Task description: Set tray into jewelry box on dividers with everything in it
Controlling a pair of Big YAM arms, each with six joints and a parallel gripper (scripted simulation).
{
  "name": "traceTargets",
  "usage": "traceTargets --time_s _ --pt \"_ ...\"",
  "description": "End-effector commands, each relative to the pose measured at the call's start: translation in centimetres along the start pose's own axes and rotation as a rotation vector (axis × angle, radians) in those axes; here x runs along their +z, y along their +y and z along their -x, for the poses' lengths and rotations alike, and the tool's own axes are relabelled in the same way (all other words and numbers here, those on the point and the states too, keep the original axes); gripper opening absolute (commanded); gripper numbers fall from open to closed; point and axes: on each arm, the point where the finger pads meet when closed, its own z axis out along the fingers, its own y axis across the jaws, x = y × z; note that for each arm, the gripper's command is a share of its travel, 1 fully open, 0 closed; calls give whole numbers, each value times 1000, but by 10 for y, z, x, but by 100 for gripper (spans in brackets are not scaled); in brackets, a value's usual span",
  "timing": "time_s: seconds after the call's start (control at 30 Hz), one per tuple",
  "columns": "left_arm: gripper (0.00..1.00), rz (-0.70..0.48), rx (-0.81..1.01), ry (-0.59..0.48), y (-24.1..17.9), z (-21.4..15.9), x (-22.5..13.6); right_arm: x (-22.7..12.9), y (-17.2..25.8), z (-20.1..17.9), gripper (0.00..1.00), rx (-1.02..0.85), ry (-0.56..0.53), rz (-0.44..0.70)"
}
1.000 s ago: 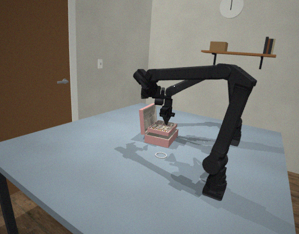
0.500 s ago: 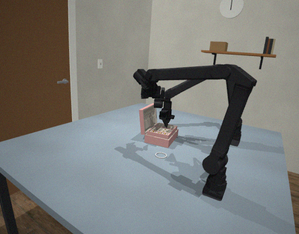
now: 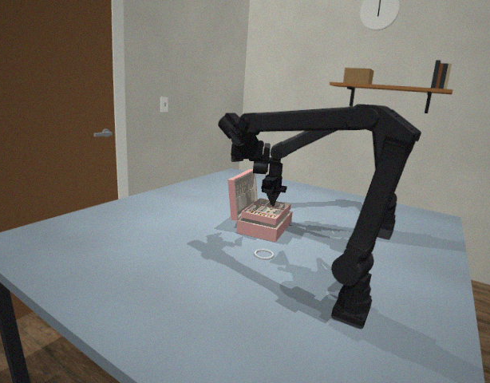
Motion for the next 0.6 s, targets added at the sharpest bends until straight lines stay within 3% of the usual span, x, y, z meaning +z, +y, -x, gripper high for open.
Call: traceTargets --time_s 0.0,0.37,0.57 --pt "100 15 36 -21 1 18 -8 -31 11 11 0 -9 -20 -32" --pt "100 15 36 -21 1 18 -8 -46 21 12 0 -20 -23 -42" --pt "100 15 36 -21 1 18 -8 -32 2 2 0 -6 -19 -46"
